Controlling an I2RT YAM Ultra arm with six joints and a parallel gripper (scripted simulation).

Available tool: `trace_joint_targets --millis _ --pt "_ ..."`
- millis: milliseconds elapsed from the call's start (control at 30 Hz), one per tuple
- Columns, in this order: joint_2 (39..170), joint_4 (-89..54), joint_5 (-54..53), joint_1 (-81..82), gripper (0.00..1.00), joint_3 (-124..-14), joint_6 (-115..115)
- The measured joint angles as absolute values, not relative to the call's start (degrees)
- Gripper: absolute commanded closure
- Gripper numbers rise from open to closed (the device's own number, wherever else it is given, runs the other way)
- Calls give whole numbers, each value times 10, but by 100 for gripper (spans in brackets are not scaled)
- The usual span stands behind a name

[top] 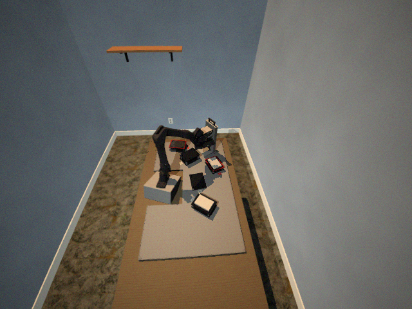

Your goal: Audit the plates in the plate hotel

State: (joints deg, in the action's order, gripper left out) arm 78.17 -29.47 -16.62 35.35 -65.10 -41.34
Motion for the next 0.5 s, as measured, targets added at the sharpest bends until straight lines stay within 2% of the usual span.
trace_joint_targets --millis 500 --pt "811 -369 -168 288 100 -688 -335"
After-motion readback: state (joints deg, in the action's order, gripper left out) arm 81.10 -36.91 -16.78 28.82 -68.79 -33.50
